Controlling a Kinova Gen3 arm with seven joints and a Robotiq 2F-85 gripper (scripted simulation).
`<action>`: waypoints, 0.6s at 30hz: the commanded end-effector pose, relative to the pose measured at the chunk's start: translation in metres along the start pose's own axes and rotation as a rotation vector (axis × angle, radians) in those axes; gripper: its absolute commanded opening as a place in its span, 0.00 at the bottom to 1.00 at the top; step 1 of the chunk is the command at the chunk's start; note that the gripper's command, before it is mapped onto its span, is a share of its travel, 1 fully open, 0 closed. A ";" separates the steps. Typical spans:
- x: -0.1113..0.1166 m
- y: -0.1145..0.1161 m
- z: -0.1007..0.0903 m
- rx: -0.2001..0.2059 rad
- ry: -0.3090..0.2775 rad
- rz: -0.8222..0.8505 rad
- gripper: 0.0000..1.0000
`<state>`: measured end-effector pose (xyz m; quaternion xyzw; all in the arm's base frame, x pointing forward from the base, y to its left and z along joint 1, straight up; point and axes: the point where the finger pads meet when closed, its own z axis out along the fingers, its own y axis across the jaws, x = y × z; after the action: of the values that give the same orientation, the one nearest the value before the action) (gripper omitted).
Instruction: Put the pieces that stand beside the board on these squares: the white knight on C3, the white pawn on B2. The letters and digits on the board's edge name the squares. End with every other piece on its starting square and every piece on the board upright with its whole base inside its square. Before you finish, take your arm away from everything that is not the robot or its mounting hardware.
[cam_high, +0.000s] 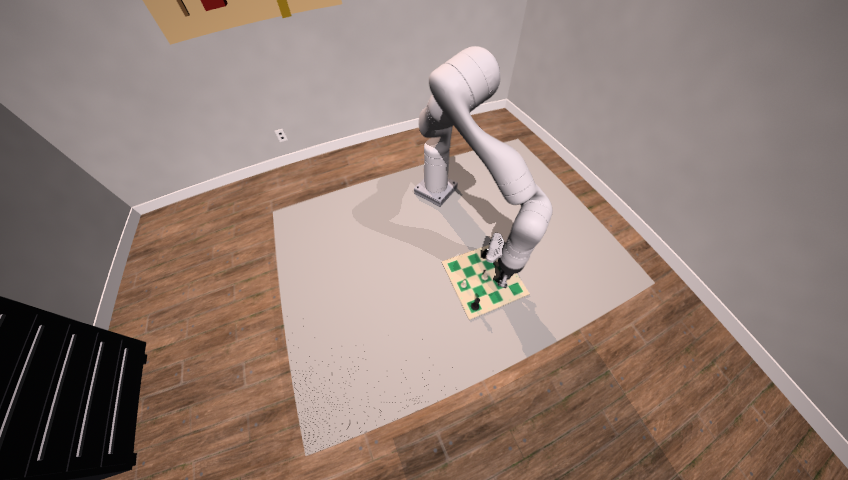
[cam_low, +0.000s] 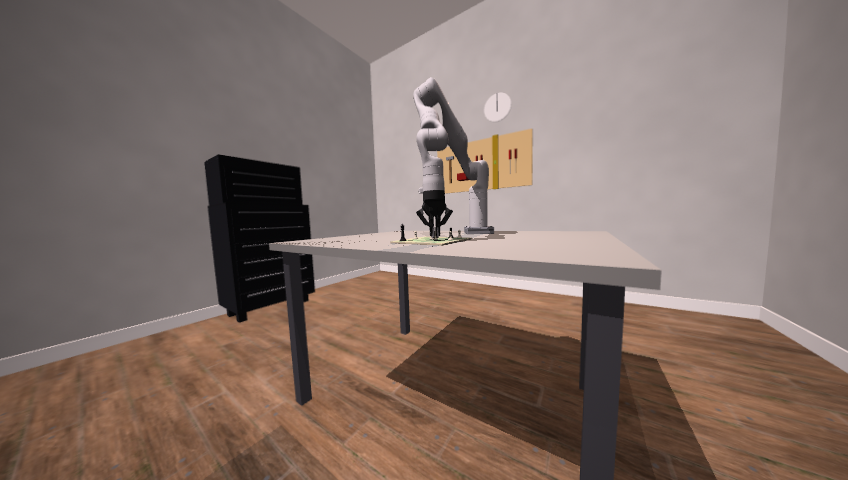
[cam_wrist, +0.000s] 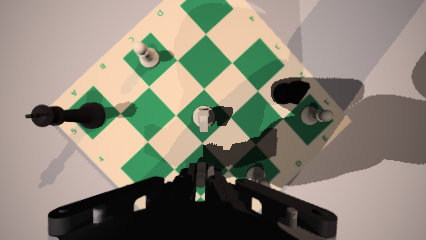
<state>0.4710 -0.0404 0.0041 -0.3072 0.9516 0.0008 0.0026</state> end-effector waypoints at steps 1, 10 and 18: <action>0.000 0.000 -0.001 0.001 -0.001 0.000 0.00; 0.000 0.000 -0.001 0.001 -0.001 0.000 0.00; 0.000 0.000 0.001 0.001 -0.001 0.000 0.00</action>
<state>0.4712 -0.0406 0.0030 -0.3071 0.9517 0.0006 0.0030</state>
